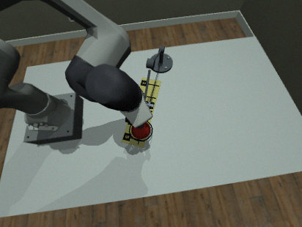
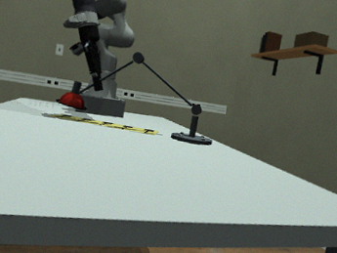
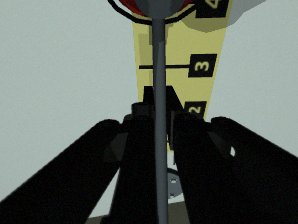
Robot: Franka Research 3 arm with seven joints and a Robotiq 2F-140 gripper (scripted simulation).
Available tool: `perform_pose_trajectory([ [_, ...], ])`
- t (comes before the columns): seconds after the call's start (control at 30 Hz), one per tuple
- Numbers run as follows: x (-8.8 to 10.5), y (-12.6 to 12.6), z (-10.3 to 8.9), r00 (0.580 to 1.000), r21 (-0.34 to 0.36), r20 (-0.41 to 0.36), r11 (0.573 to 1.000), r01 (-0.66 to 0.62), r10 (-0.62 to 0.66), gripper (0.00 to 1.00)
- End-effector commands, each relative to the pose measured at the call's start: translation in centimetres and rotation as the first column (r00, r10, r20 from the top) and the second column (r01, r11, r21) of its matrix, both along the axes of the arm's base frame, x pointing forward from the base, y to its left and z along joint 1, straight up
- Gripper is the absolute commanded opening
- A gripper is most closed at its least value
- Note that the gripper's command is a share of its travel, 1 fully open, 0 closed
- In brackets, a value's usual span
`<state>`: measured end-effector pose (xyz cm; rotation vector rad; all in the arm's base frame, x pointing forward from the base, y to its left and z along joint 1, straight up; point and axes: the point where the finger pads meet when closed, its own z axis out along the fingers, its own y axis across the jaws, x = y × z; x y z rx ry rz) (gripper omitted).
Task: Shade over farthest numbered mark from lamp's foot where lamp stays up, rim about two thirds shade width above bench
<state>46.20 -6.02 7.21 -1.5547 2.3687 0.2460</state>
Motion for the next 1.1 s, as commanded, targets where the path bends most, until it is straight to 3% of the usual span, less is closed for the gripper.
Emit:
perform_pose_trajectory([
  [0.0, 0.5, 1.5, 0.7, 1.000, 0.010, -0.006, 1.000, -0.003, 0.003, 0.10],
  [1.07, 1.1, 3.8, 1.6, 1.000, 0.020, -0.011, 1.000, -0.011, 0.011, 0.10],
])
